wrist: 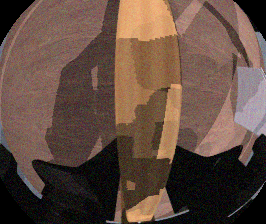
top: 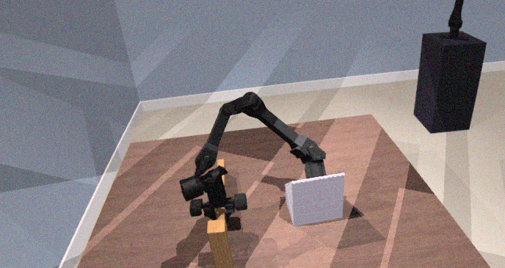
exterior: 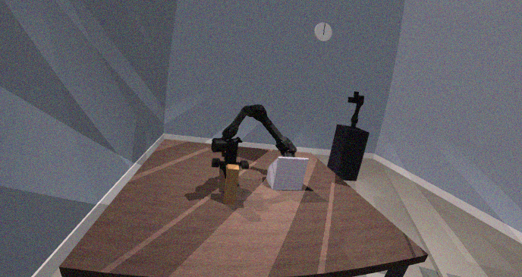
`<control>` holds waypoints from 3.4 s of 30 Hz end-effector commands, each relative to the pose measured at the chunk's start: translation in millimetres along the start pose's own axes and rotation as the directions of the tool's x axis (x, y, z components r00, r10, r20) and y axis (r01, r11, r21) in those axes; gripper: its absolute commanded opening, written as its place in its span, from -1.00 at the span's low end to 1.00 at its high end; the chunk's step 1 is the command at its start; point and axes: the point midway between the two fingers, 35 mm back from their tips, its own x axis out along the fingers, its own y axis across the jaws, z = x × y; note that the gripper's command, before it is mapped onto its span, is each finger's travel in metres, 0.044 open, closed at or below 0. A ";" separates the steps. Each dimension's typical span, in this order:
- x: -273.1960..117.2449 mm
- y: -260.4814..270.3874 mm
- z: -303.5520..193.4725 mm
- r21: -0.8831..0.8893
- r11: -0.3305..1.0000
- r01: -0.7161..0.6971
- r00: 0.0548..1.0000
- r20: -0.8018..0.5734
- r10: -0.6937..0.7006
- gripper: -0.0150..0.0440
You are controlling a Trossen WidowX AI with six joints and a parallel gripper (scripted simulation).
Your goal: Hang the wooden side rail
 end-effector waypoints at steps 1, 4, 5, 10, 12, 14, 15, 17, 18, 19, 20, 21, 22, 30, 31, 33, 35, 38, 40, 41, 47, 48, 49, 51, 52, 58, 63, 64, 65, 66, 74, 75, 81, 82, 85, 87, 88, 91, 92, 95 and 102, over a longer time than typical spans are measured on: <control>-2.2 -0.1 -3.6 -0.001 1.000 -0.007 1.000 -0.006 0.007 -0.49; -2.4 0.1 -3.8 -0.001 1.000 -0.007 1.000 -0.006 0.007 -0.49; -2.5 0.2 -3.9 -0.001 1.000 -0.007 1.000 -0.006 0.007 -0.49; -2.8 0.6 -4.3 -0.001 1.000 -0.007 1.000 -0.007 0.007 -0.49; -3.0 0.7 -4.4 -0.001 1.000 -0.007 1.000 -0.007 0.007 -0.49; -3.1 0.8 -4.5 -0.001 1.000 -0.007 1.000 -0.007 0.007 -0.49; -3.2 0.9 -4.6 -0.001 1.000 -0.007 1.000 -0.007 0.007 -0.49; -3.4 1.1 -4.8 -0.001 1.000 -0.007 1.000 -0.007 0.007 -0.49; -3.4 1.1 -4.8 -0.001 1.000 -0.007 1.000 -0.007 0.007 -0.49; -3.5 1.2 -4.9 -0.001 1.000 -0.007 1.000 -0.007 0.007 -0.49; -3.6 1.3 -5.0 -0.001 1.000 -0.007 1.000 -0.007 0.007 -0.49; -3.7 1.4 -5.0 -0.001 1.000 -0.007 1.000 -0.007 0.007 -0.49; -3.7 1.4 -5.1 -0.001 1.000 -0.007 1.000 -0.007 0.007 -0.49; -4.3 2.0 -5.7 -0.001 1.000 -0.007 1.000 -0.007 0.007 -0.49; -4.4 2.1 -5.8 -0.001 1.000 -0.007 1.000 -0.007 0.007 -0.49; -4.4 2.4 -6.0 -0.001 1.000 -0.007 1.000 -0.007 0.007 -0.49; -4.3 2.4 -6.3 -0.001 1.000 -0.007 1.000 -0.007 0.007 -0.49; -4.2 2.1 -6.6 -0.001 1.000 -0.007 1.000 -0.007 0.007 -0.49; -4.0 1.9 -6.8 -0.001 1.000 -0.007 1.000 -0.007 0.007 -0.49; -3.9 1.8 -6.9 -0.001 1.000 -0.007 1.000 -0.007 0.007 -0.49; -3.4 1.1 -7.6 -0.001 1.000 -0.007 1.000 -0.007 0.007 -0.49; -3.3 1.0 -7.7 -0.001 1.000 -0.007 1.000 -0.007 0.007 -0.49; -3.3 1.0 -7.8 -0.001 1.000 -0.007 1.000 -0.007 0.007 -0.49; -3.1 0.7 -8.0 -0.001 1.000 -0.007 1.000 -0.007 0.007 -0.49; -3.0 0.6 -8.1 -0.001 1.000 -0.007 1.000 -0.007 0.007 -0.49; -2.3 0.0 -8.8 -0.001 1.000 -0.007 1.000 -0.007 0.007 -0.49; -2.4 0.2 -9.2 -0.001 1.000 -0.007 1.000 -0.007 0.007 -0.49; -2.5 0.2 -9.2 -0.001 1.000 -0.007 1.000 -0.007 0.007 -0.49; -2.6 0.3 -9.3 -0.001 1.000 -0.007 1.000 -0.007 0.007 -0.49; -2.7 0.4 -9.4 -0.001 1.000 -0.007 1.000 -0.007 0.007 -0.49; -3.3 1.0 -10.0 -0.001 1.000 -0.007 1.000 -0.007 0.007 -0.49; -3.3 1.0 -10.0 -0.001 1.000 -0.007 1.000 -0.007 0.007 -0.49; -3.8 1.5 -10.5 -0.001 1.000 -0.007 1.000 -0.007 0.007 -0.49; -3.9 1.6 -10.5 -0.001 1.000 -0.007 1.000 -0.007 0.007 -0.49; -4.1 1.8 -10.8 -0.001 1.000 -0.007 1.000 -0.007 0.007 -0.49; -4.3 1.9 -10.9 -0.001 1.000 -0.007 1.000 -0.007 0.007 -0.49; -4.3 2.0 -11.0 -0.001 1.000 -0.007 1.000 -0.007 0.007 -0.49; -4.5 2.3 -11.2 -0.001 1.000 -0.007 1.000 -0.007 0.007 -0.49; -4.6 2.4 -11.3 -0.001 1.000 -0.007 1.000 -0.007 0.007 -0.49; -4.5 2.3 -11.7 -0.001 1.000 -0.007 1.000 -0.007 0.007 -0.49; -3.8 1.6 -12.5 -0.001 1.000 -0.007 1.000 -0.007 0.007 -0.49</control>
